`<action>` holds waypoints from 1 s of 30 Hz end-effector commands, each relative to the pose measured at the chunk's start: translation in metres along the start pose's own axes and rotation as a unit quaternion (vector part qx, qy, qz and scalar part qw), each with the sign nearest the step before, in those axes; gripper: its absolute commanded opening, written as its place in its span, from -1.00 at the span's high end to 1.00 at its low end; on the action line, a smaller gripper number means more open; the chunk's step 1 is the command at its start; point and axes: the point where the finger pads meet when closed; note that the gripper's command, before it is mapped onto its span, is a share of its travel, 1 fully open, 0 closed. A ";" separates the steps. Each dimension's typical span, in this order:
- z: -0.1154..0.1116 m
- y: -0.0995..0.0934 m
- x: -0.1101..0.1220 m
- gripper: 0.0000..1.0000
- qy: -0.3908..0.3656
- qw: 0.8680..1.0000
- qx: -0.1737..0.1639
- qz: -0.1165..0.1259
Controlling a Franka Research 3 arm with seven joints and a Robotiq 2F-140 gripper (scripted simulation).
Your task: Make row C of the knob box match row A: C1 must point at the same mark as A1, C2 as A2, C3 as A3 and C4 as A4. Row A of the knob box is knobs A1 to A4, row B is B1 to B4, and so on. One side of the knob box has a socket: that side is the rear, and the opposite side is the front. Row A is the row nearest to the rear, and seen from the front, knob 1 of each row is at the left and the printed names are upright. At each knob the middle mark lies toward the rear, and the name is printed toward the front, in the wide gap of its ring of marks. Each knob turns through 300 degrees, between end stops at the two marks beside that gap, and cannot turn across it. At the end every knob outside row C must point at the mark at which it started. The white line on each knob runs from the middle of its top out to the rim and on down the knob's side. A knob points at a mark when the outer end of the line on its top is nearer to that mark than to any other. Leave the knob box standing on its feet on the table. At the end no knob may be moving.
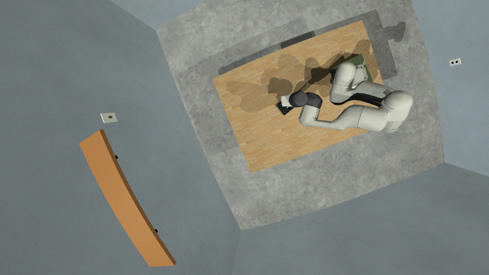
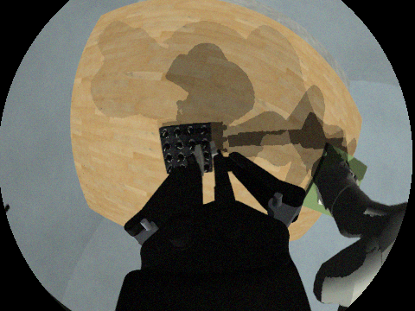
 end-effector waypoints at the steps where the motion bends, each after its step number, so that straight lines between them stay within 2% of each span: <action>1: 0.003 0.004 -0.002 0.77 -0.004 1.000 0.004 0.005; 30: 0.003 0.012 -0.002 0.77 -0.004 1.000 0.004 0.005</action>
Point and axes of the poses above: the point where the finger pads meet when closed, its own y axis out along the fingers, its own x axis across the jaws, z = x × y, and after that the axes turned 6 degrees about y, right-handed
